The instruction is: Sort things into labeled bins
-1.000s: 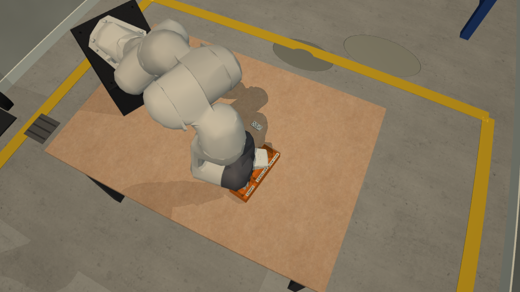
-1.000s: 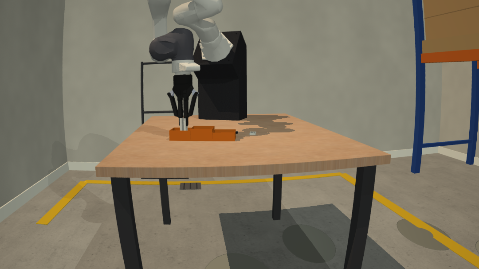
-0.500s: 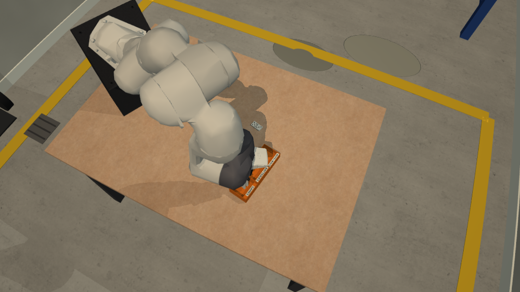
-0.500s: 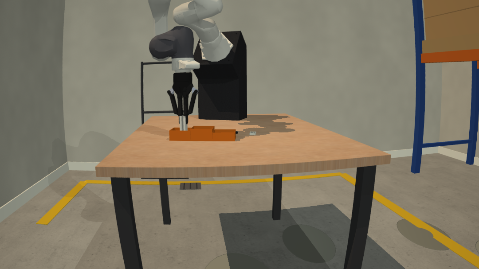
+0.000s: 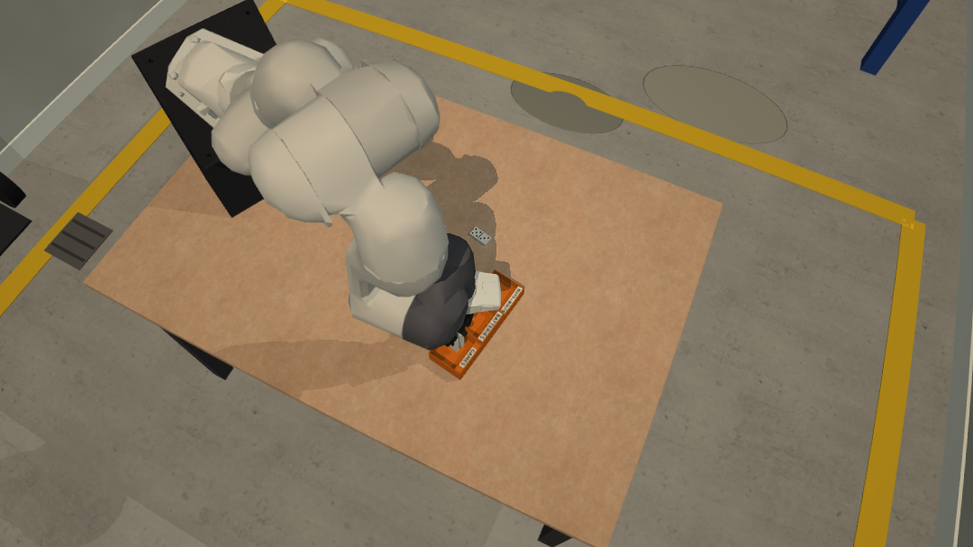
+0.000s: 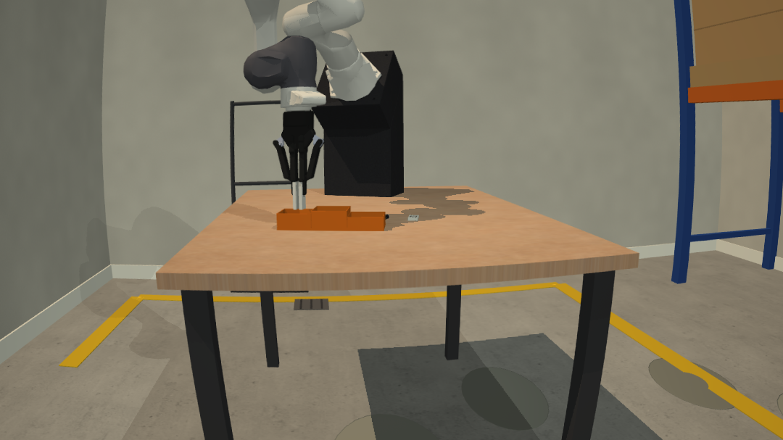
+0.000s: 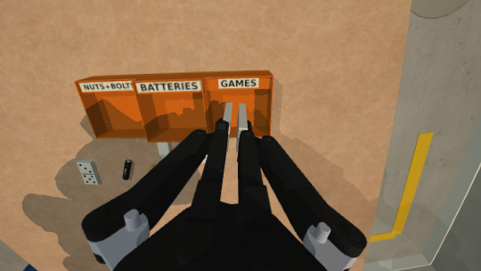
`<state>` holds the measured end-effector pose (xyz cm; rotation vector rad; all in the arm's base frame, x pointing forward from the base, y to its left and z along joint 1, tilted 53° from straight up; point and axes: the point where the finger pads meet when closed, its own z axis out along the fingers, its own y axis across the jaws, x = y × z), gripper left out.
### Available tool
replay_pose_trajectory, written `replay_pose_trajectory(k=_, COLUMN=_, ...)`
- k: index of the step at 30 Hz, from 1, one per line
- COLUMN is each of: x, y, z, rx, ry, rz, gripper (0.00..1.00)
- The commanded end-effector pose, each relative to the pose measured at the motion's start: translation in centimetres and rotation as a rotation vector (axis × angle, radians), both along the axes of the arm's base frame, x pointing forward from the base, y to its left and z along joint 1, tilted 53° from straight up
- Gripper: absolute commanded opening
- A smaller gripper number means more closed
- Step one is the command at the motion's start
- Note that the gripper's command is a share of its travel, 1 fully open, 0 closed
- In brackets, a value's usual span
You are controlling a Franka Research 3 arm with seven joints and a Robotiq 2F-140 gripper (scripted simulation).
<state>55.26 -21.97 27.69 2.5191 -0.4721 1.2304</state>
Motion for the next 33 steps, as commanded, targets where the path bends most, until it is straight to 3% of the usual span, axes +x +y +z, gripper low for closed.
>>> replay_pose_trajectory(k=1, x=-0.5, y=0.4, z=0.5, rx=-0.016, ry=0.017, rz=0.015, gripper=0.05)
replay_pose_trajectory(k=7, x=-2.2, y=1.4, z=1.9, rx=-0.016, ry=0.017, rz=0.015, gripper=0.05)
replay_pose_trajectory(k=33, x=-2.2, y=1.4, z=1.9, rx=-0.016, ry=0.017, rz=0.015, gripper=0.05)
